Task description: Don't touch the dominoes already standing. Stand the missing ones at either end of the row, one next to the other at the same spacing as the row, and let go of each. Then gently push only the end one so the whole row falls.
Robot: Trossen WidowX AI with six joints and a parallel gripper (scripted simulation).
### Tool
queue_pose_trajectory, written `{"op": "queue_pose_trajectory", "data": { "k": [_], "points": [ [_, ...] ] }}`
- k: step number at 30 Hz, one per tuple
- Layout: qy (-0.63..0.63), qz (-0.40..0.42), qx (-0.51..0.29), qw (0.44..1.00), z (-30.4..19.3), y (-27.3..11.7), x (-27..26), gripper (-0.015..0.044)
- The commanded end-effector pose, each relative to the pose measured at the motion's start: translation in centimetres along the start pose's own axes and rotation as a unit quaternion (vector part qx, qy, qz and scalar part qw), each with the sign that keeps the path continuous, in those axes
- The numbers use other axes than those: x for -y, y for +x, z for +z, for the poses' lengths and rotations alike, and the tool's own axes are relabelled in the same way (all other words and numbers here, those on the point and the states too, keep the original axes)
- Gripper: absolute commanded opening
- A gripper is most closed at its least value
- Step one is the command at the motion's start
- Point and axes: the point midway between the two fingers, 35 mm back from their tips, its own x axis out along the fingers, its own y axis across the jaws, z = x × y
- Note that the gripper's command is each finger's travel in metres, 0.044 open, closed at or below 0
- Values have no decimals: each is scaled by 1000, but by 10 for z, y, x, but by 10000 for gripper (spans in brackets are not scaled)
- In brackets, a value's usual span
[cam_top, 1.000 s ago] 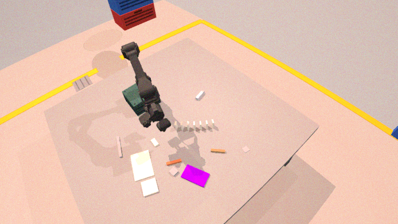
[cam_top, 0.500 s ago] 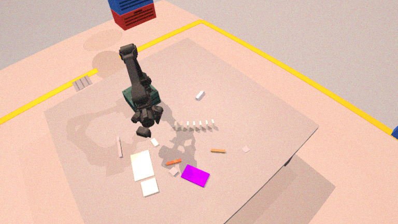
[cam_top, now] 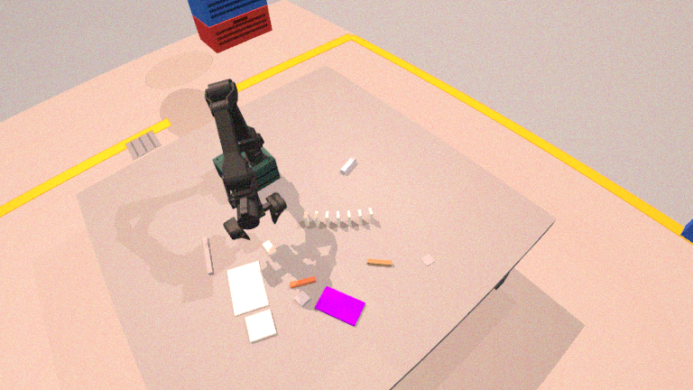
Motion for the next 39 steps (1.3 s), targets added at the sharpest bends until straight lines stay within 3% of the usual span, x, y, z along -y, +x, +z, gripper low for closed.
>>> {"op": "queue_pose_trajectory", "data": {
  "k": [1,7,26,39],
  "points": [
    [7,0,4,1000,1,15,-1,440],
    [7,0,5,1000,3,65,0,440],
    [7,0,5,1000,3,82,-1,440],
    [7,0,5,1000,3,82,-1,107]
  ]
}}
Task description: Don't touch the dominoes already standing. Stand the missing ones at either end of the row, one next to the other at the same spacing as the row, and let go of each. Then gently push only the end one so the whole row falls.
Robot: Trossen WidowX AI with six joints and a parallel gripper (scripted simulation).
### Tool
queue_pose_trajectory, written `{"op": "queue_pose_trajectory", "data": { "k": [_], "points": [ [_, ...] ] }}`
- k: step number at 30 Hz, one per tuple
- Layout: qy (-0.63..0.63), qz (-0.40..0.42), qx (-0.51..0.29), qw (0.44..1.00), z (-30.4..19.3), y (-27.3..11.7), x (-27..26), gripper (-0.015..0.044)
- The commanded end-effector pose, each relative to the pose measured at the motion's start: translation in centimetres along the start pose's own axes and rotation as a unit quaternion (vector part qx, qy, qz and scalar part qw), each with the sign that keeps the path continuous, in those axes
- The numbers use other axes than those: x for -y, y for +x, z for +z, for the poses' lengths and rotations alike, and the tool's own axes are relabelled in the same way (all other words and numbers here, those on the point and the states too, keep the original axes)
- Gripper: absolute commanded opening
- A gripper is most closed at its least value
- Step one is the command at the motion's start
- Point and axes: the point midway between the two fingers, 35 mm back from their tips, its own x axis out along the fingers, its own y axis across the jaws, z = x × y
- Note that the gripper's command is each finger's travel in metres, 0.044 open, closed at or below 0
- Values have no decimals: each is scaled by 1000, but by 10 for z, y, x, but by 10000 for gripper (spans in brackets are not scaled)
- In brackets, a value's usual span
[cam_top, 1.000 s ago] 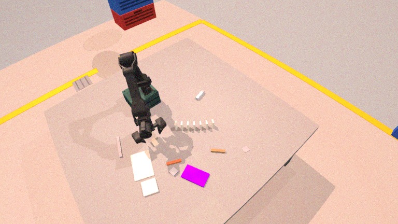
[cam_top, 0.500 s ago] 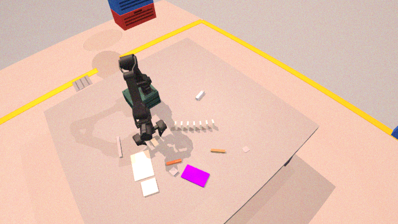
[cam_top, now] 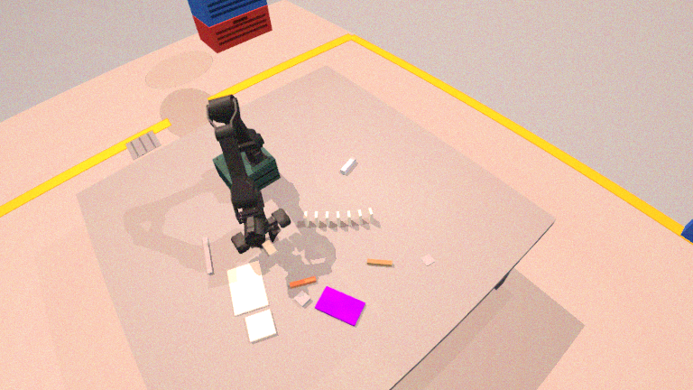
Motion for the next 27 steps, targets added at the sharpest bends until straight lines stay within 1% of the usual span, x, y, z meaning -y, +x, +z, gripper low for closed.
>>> {"op": "queue_pose_trajectory", "data": {
  "k": [1,9,11,22,24,27],
  "points": [
    [-1,2,1,1000,0,1,-1,107],
    [-1,2,1,1000,0,1,-1,107],
    [-1,2,1,1000,0,-7,-1,107],
    [-1,2,0,1000,-9,-144,0,107],
    [-1,2,0,1000,-10,-158,0,107],
    [-1,2,0,1000,-10,-160,0,107]
  ]
}}
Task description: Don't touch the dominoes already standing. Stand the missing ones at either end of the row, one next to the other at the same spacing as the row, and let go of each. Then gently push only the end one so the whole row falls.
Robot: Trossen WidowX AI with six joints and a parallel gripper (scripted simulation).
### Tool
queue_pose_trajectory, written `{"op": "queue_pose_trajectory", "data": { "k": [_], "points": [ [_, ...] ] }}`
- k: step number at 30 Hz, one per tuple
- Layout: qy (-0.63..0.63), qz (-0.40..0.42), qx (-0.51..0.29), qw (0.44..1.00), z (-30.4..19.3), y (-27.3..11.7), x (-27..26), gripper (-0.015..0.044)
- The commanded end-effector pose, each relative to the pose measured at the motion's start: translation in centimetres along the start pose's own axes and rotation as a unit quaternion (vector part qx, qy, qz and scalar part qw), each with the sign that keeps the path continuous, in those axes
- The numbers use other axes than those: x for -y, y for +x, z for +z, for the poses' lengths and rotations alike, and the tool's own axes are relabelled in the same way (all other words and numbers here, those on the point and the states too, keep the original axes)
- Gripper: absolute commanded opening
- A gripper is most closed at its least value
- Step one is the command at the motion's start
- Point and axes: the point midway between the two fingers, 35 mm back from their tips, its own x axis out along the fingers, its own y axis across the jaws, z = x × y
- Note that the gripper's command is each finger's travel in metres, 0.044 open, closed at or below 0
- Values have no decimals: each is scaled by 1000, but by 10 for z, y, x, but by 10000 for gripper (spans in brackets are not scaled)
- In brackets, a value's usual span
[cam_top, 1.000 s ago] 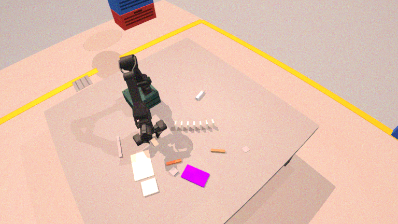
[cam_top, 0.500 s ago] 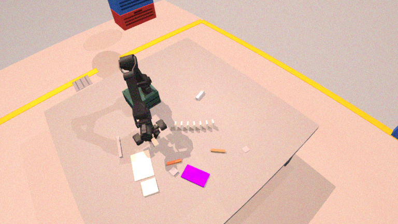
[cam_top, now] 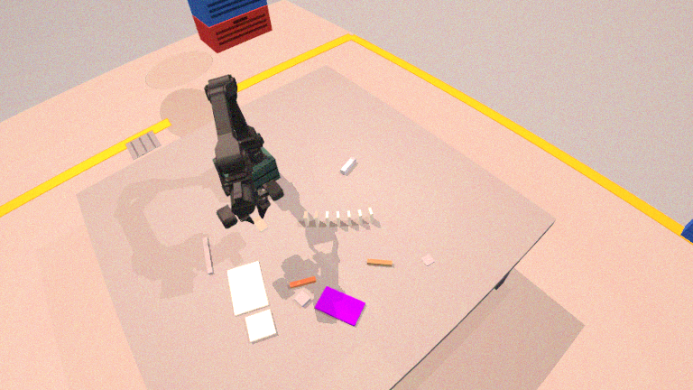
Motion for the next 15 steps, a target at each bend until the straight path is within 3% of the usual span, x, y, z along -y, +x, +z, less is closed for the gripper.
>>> {"op": "queue_pose_trajectory", "data": {
  "k": [1,3,8,15],
  "points": [
    [0,-1,7,1000,2,-9,2,107],
    [-32,-1,7,999,3,-9,1,107],
    [-264,-2,6,964,5,-9,-2,107],
    [-572,-4,5,820,7,-9,-6,107]
  ]
}}
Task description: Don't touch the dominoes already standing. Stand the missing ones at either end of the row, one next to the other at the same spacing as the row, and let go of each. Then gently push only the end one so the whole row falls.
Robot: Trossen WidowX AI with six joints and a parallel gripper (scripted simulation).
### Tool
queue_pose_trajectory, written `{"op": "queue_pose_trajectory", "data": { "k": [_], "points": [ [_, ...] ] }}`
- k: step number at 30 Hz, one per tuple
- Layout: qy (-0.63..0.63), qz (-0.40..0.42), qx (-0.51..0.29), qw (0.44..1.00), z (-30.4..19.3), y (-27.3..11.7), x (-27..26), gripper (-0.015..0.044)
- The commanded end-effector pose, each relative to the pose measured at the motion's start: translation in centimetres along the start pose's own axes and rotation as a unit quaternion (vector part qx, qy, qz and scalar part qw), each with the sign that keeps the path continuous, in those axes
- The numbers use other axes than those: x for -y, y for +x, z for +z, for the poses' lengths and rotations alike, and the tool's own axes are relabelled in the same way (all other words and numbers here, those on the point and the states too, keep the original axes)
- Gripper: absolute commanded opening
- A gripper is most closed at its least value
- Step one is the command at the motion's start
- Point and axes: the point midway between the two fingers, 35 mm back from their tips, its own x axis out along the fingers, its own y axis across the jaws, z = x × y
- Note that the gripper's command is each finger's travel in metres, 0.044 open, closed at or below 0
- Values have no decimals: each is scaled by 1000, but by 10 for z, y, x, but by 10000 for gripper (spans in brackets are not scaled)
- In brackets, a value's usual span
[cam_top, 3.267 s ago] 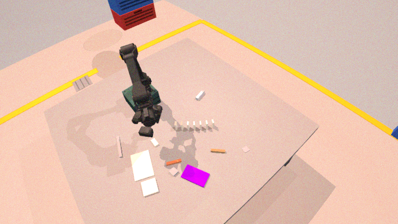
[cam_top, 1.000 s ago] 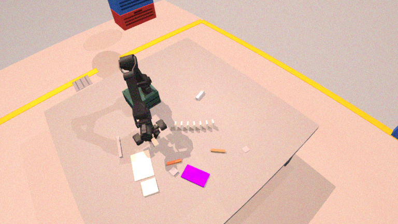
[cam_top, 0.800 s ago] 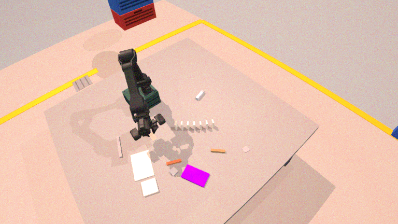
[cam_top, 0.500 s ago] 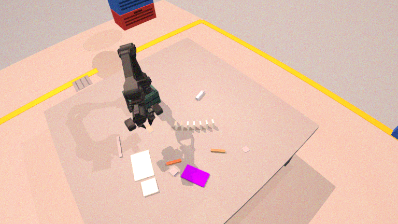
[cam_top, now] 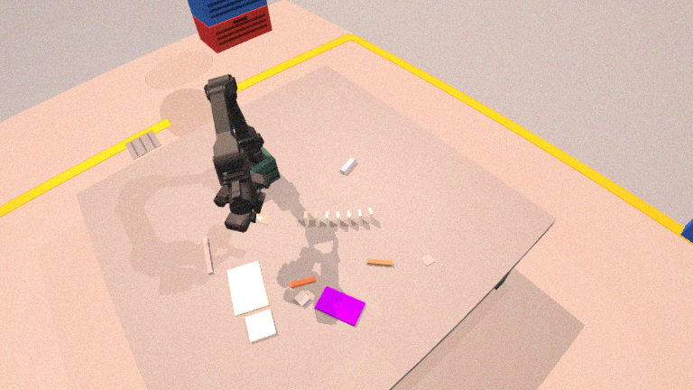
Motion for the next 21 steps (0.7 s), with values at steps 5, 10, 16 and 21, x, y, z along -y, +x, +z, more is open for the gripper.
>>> {"op": "queue_pose_trajectory", "data": {
  "k": [5,10,16,21],
  "points": [
    [-500,-1,2,866,9,-1,-3,107],
    [-615,-1,1,789,12,-1,-3,107],
    [-738,-1,1,675,14,-1,-4,107],
    [-824,-2,1,566,16,-1,-5,107]
  ]
}}
